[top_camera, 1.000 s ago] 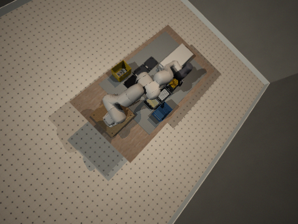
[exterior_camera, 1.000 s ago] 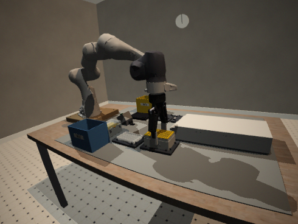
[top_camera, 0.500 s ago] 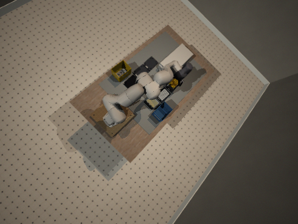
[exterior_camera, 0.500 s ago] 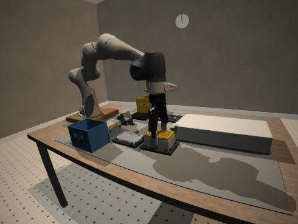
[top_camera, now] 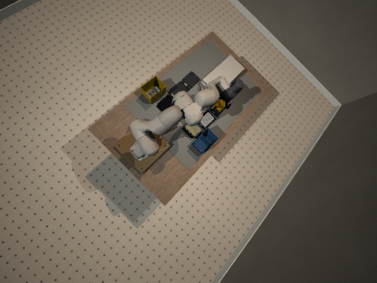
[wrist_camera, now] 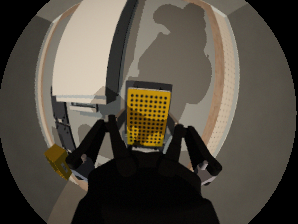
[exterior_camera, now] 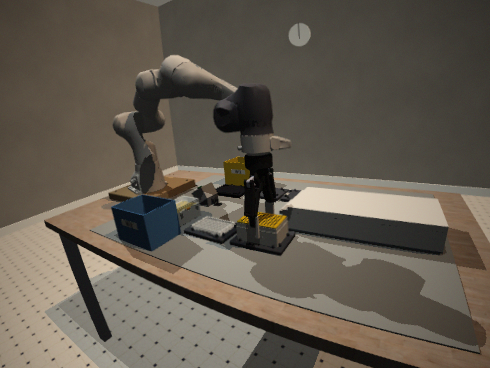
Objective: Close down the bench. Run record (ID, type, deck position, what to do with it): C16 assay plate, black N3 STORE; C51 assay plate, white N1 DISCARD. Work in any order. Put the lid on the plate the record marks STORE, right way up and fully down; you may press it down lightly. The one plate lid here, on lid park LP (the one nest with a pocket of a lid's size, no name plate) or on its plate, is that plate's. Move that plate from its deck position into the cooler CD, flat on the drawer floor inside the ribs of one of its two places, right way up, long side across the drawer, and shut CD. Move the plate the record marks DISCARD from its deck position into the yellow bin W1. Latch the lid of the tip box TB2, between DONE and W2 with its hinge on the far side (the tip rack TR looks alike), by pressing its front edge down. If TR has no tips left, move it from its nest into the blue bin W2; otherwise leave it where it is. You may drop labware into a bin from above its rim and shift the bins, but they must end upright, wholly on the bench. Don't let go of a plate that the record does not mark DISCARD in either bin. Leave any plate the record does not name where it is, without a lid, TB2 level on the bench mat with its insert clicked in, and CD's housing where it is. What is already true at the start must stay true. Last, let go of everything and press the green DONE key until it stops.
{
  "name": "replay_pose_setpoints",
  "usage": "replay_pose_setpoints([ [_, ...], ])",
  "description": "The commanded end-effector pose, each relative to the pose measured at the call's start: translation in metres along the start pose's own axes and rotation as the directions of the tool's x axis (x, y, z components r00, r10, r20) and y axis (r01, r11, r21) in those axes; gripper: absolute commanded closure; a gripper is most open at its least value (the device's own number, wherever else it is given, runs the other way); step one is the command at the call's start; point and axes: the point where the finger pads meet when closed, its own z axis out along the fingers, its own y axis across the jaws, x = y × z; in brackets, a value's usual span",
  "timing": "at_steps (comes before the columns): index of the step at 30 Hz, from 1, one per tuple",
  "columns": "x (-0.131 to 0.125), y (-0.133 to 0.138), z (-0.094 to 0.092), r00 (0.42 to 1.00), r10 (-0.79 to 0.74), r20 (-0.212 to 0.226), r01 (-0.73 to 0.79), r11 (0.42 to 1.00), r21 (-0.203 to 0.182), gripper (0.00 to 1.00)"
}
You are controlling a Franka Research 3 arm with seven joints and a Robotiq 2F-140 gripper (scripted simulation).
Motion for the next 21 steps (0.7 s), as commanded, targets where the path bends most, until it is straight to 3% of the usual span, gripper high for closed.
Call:
replay_pose_setpoints([
  [1, -0.0003, 0.002, 0.0009, 1.0, -0.002, 0.0, 0.002, 1.0, -0.002, 0.34],
  [13, -0.0003, 0.002, 0.0009, 1.0, -0.002, 0.0, 0.002, 1.0, -0.002, 0.34],
  [14, -0.0003, 0.002, 0.0009, 1.0, -0.002, 0.0, 0.002, 1.0, -0.002, 1.0],
  [21, -0.0003, 0.002, 0.0009, 1.0, -0.002, 0.0, 0.002, 1.0, -0.002, 1.0],
])
